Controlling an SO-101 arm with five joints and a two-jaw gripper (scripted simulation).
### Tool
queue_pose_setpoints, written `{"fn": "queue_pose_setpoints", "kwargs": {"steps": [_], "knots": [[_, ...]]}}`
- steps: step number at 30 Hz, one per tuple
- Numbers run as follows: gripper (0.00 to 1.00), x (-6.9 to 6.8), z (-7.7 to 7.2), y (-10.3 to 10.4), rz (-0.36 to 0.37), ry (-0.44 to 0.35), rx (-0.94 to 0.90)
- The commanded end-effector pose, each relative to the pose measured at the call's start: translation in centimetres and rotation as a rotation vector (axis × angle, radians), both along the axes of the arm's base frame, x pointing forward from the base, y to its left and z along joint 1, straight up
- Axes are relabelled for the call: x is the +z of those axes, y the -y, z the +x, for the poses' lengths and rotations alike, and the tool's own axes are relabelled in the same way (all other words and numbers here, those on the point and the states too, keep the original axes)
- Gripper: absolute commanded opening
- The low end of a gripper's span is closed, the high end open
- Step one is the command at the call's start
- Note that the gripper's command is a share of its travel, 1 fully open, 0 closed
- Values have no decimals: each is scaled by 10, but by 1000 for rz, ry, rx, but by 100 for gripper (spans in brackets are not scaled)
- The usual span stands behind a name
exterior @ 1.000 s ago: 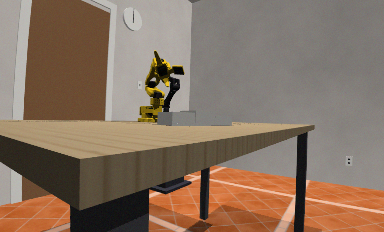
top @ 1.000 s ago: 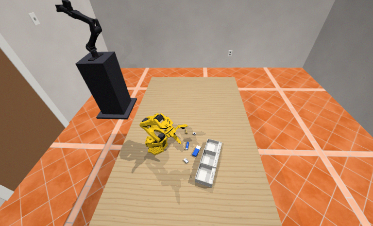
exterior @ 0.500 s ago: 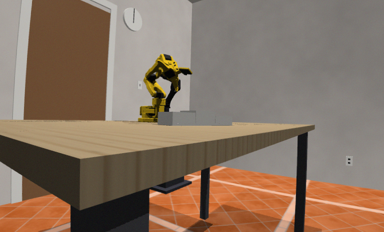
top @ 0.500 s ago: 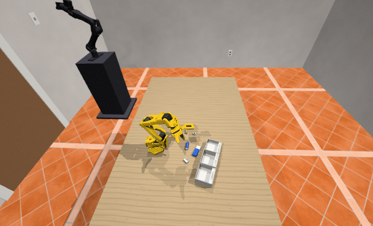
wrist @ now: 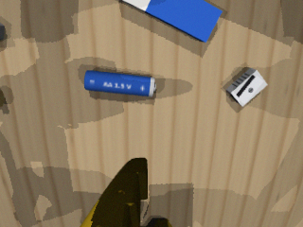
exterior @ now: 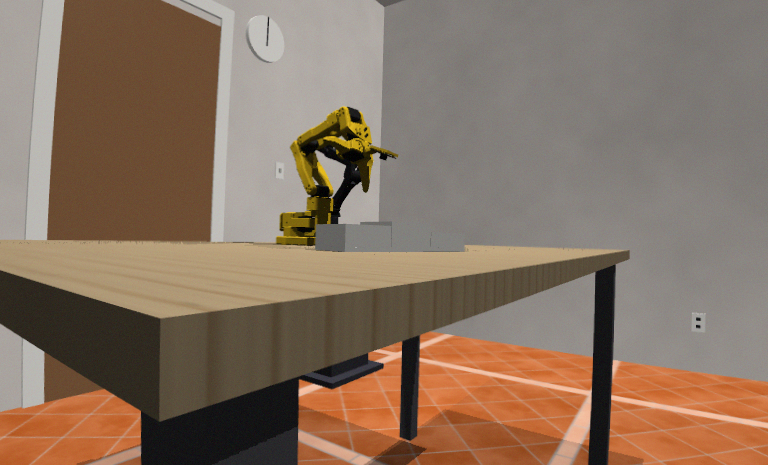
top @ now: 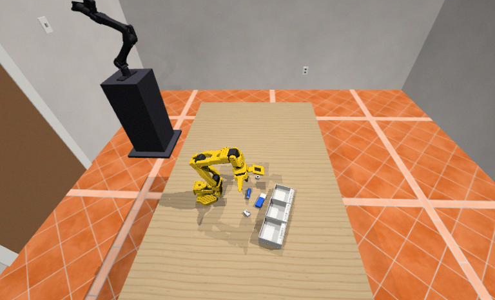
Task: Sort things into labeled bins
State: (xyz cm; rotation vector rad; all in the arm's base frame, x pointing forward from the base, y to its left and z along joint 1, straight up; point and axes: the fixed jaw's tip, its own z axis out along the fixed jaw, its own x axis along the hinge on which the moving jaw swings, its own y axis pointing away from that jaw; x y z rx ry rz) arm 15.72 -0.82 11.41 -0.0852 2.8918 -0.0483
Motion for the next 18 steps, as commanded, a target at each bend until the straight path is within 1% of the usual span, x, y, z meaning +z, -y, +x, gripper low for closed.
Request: {"fn": "queue_pose_setpoints", "kwargs": {"steps": [1,6,13,14,18], "knots": [[100,4,4,-5,18,-10,-34],[100,2,4,-8,28,-32,-53],[100,2,4,-8,29,-36,-56],[100,7,8,-9,31,-4,-60],[100,7,8,-9,31,-4,-60]]}}
